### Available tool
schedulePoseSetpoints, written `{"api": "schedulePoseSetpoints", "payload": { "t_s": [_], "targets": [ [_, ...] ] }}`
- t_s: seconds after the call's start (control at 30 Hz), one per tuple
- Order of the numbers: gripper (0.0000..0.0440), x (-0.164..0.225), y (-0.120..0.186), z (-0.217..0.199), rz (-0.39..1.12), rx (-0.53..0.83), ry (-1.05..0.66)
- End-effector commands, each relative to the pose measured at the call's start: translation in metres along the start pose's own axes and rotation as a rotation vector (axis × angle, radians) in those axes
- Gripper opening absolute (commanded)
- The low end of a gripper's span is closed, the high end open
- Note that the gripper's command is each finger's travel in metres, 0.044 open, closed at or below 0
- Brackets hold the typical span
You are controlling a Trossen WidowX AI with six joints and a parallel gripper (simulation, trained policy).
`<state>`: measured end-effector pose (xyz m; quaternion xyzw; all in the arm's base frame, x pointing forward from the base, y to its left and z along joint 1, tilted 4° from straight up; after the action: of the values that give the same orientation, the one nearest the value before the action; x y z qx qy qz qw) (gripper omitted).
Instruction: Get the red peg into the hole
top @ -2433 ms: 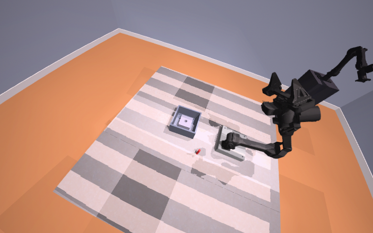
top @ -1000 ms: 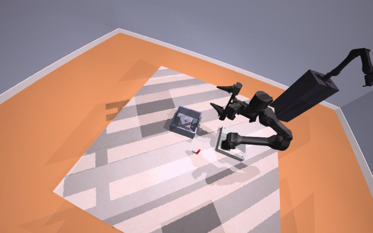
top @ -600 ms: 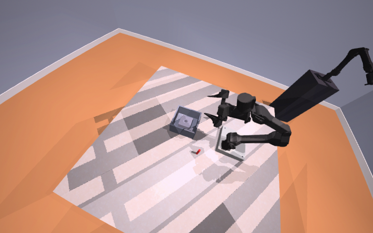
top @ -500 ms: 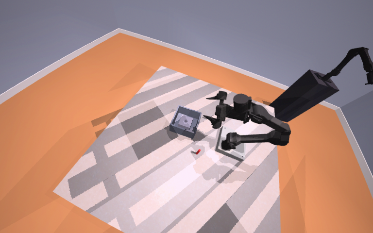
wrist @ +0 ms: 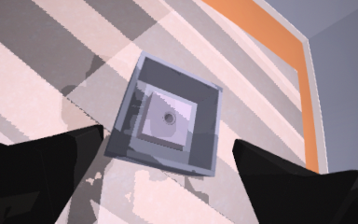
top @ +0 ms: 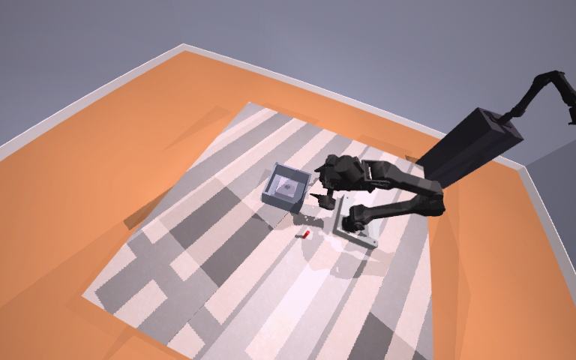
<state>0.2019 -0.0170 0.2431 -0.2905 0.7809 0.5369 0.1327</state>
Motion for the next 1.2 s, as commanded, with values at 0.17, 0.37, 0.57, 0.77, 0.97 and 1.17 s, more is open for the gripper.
{"api": "schedulePoseSetpoints", "payload": {
  "t_s": [0.17, 0.37, 0.57, 0.77, 0.97, 1.17],
  "targets": [
    [0.0440, 0.012, -0.014, 0.023, 0.182, -0.060, -0.210],
    [0.0440, 0.019, -0.021, 0.043, 0.324, -0.075, -0.363],
    [0.0440, 0.025, -0.027, 0.067, 0.470, -0.058, -0.507],
    [0.0440, 0.029, -0.032, 0.094, 0.592, -0.016, -0.613],
    [0.0440, 0.035, -0.039, 0.118, 0.679, 0.035, -0.674],
    [0.0440, 0.041, -0.049, 0.137, 0.731, 0.077, -0.701]
  ]
}}
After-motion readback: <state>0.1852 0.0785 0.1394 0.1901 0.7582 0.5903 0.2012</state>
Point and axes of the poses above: the point midway between the two fingers, 35 mm back from their tips, its own y axis back along the fingers, its own z axis across the jaws, x = y × z, the point moved 4 cm from there along y, back along the fingers, and after that the axes turned 4 degrees about y, right-handed, at the moved point
